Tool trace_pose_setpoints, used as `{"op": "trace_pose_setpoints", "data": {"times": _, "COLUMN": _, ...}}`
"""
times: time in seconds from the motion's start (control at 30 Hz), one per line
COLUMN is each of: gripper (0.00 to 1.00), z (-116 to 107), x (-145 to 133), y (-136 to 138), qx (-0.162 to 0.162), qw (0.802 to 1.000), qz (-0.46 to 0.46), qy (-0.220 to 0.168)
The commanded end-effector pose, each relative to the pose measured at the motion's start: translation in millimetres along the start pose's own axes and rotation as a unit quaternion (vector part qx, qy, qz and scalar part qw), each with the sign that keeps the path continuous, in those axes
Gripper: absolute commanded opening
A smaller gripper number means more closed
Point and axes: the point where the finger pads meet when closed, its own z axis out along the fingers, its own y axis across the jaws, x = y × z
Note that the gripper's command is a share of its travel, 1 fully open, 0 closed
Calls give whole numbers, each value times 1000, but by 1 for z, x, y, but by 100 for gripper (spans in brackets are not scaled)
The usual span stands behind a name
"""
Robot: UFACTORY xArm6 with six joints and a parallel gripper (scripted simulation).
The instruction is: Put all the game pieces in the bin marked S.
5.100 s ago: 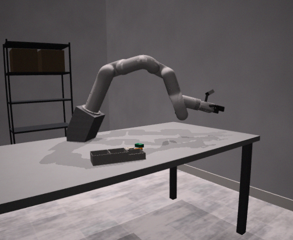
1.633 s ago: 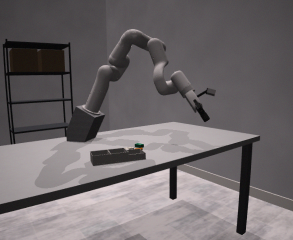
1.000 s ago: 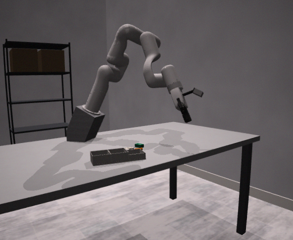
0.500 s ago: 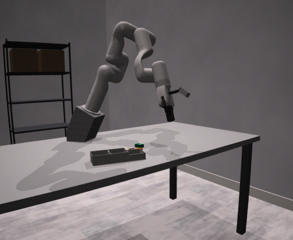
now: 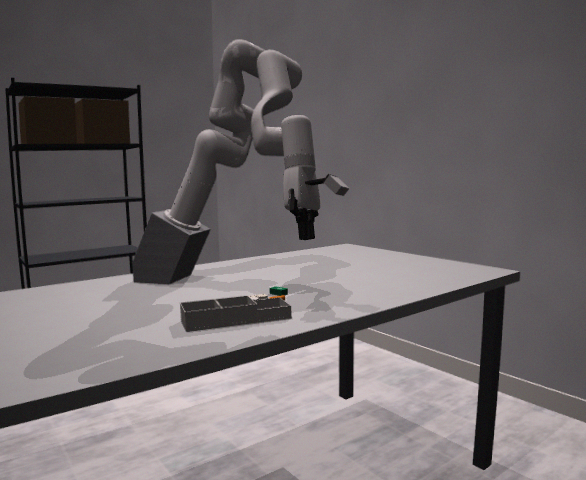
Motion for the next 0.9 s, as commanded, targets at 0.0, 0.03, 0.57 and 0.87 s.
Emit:
{"op": "trace_pose_setpoints", "data": {"times": 0.0, "gripper": 7, "z": -6, "x": -12, "y": 7, "qx": 5, "qw": 1000, "qz": 20, "qy": -16}}
{"op": "trace_pose_setpoints", "data": {"times": 0.03, "gripper": 7, "z": -8, "x": -20, "y": 10, "qx": 10, "qw": 999, "qz": 36, "qy": -30}}
{"op": "trace_pose_setpoints", "data": {"times": 0.57, "gripper": 7, "z": -25, "x": -88, "y": 27, "qx": 29, "qw": 993, "qz": 90, "qy": -71}}
{"op": "trace_pose_setpoints", "data": {"times": 0.87, "gripper": 7, "z": -39, "x": -141, "y": 28, "qx": 53, "qw": 983, "qz": 141, "qy": -101}}
